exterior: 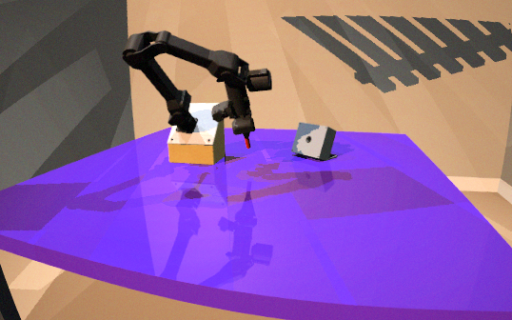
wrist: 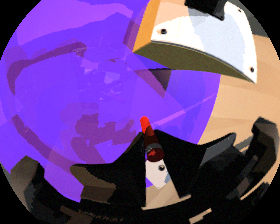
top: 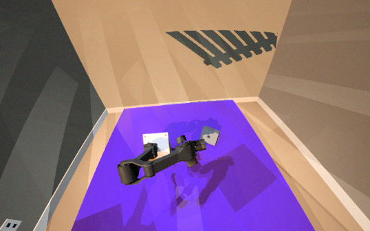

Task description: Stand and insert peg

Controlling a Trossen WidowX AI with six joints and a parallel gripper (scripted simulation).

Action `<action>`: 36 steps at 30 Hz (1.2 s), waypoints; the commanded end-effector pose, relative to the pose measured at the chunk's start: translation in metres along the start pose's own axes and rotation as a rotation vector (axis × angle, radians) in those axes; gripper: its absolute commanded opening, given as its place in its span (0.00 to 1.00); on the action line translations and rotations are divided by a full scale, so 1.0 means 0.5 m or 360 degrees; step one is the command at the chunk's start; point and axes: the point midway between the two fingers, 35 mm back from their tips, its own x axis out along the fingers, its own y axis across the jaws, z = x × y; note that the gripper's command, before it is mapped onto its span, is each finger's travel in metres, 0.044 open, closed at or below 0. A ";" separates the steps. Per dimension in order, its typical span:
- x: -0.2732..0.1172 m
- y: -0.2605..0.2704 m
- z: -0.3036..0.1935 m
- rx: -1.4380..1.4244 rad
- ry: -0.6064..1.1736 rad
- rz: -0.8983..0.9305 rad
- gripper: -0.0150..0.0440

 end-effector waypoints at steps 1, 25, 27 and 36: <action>0.009 -0.007 -0.010 0.0008 0.0046 -0.0060 0.25; 0.036 -0.020 -0.076 0.0082 0.0366 -0.0321 0.25; 0.038 -0.020 -0.082 0.0086 0.0396 -0.0339 0.25; 0.042 -0.018 -0.107 0.0099 0.0533 -0.0414 0.25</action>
